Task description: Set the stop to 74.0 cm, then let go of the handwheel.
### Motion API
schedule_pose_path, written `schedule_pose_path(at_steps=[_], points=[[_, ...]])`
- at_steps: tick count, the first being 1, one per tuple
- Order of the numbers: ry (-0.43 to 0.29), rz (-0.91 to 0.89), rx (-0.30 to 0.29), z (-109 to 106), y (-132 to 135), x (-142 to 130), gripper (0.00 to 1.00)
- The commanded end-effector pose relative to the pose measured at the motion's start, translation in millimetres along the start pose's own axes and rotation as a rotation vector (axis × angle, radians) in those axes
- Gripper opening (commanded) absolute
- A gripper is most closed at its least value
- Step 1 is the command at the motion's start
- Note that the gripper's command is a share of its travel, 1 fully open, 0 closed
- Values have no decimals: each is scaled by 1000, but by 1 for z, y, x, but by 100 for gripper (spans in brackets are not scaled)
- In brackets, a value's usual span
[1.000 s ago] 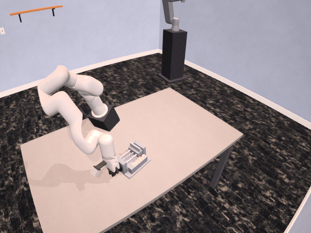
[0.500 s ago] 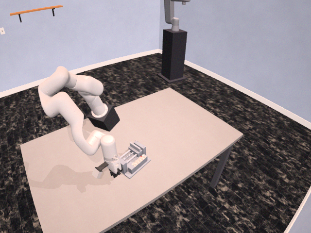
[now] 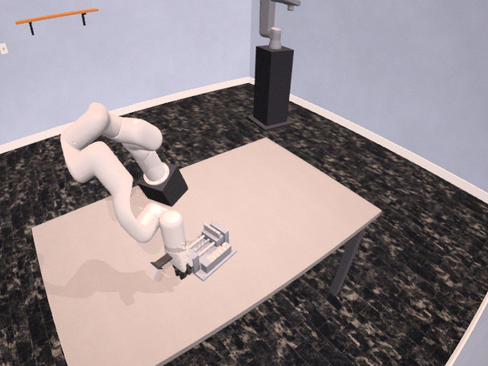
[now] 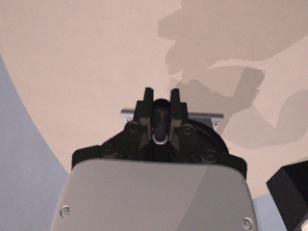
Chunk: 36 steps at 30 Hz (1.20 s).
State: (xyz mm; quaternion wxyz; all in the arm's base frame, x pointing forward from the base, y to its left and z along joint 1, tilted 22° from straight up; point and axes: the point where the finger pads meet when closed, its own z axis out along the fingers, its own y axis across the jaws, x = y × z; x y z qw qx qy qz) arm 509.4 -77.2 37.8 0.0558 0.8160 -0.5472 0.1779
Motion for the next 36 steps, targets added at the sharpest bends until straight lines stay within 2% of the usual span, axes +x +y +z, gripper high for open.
schedule_pose_path(at_steps=[1, 36], points=[[1, 0, -1, -3, -1, 0, 6], [1, 0, -1, -23, -4, 0, 6]])
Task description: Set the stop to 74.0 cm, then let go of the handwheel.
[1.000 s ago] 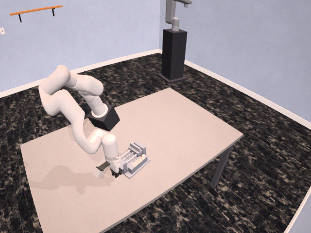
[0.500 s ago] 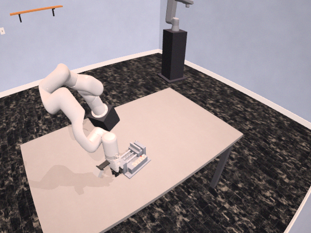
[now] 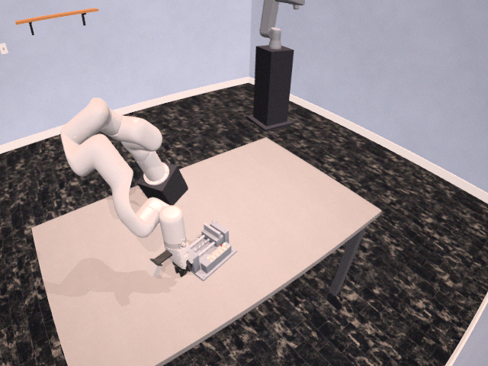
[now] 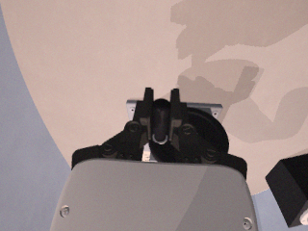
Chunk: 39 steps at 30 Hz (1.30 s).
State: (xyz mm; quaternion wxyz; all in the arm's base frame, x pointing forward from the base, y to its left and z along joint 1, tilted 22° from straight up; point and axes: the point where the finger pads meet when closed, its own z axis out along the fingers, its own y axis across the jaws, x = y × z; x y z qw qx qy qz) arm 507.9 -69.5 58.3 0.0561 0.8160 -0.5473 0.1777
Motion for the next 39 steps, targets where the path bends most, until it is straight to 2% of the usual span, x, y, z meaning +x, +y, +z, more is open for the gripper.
schedule_pose_path(at_steps=[1, 39], points=[[1, 0, 0, -2, 0, 0, 6], [1, 0, 0, -13, 4, 0, 6]])
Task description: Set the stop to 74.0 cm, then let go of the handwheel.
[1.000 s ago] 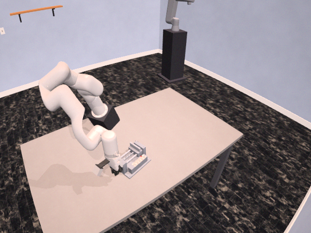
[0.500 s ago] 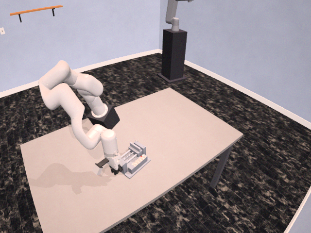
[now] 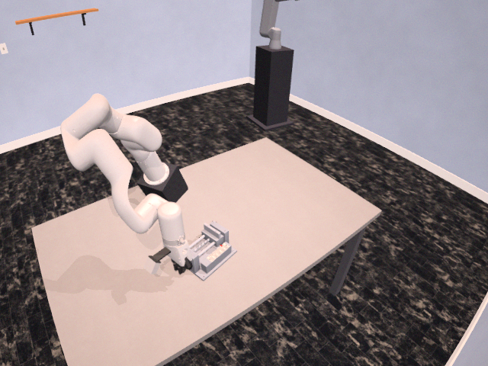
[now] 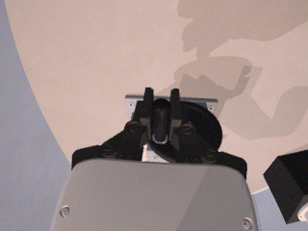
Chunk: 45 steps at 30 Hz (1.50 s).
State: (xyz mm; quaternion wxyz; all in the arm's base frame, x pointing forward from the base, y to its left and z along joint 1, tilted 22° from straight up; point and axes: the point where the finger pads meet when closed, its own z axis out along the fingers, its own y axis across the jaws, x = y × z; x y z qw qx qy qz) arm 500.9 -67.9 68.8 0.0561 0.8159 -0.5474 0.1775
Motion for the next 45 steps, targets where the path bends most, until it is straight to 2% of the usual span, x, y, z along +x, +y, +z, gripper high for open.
schedule_pose_path(at_steps=[1, 45], points=[[1, -1, 0, -1, 0, 0, 6], [1, -1, 0, -5, 3, 0, 6]])
